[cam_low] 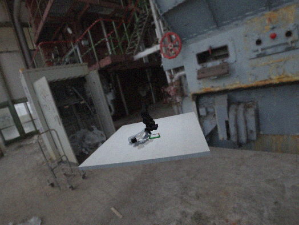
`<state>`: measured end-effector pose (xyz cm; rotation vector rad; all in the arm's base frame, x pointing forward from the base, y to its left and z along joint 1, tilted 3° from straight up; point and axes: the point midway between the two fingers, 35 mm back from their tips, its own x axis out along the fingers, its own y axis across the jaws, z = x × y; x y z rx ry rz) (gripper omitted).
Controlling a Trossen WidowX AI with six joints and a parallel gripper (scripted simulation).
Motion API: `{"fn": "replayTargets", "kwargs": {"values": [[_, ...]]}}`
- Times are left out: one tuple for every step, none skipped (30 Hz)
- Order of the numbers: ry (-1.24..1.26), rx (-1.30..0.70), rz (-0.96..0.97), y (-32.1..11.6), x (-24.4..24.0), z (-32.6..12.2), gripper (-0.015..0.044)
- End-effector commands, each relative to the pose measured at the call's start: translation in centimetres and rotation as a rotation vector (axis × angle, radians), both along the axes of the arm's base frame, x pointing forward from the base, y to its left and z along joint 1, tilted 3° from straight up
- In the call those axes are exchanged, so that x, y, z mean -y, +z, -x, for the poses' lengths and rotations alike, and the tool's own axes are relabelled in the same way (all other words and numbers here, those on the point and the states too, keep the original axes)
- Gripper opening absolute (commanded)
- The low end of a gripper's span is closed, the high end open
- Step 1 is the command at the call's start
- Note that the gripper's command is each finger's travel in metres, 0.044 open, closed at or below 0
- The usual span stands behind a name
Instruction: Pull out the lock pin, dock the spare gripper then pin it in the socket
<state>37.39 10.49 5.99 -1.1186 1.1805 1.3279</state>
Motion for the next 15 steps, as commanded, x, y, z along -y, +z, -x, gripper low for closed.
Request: {"fn": "replayTargets", "kwargs": {"values": [[0.000,0.001,0.000,1.1,0.0,0.0,0.0440],[0.000,-0.001,0.000,1.3,0.0,0.0,0.0440],[0.000,-0.002,0.000,1.6,0.0,0.0,0.0440],[0.000,-0.003,0.001,1.8,0.0,0.0,0.0440],[0.000,-0.004,0.001,2.1,0.0,0.0,0.0440],[0.000,-0.005,0.001,2.3,0.0,0.0,0.0440],[0.000,-0.006,0.001,2.6,0.0,0.0,0.0440],[0.000,-0.007,0.002,2.8,0.0,0.1,0.0440],[0.000,-0.007,0.002,3.1,0.0,0.1,0.0440],[0.000,-0.008,0.002,3.4,0.0,0.1,0.0440],[0.000,-0.009,0.002,3.6,0.0,0.1,0.0440],[0.000,-0.010,0.002,3.9,0.0,0.1,0.0440],[0.000,-0.010,0.002,4.1,0.0,0.1,0.0440],[0.000,-0.011,0.003,4.4,0.0,0.1,0.0440],[0.000,-0.012,0.003,4.7,0.0,0.1,0.0440]]}}
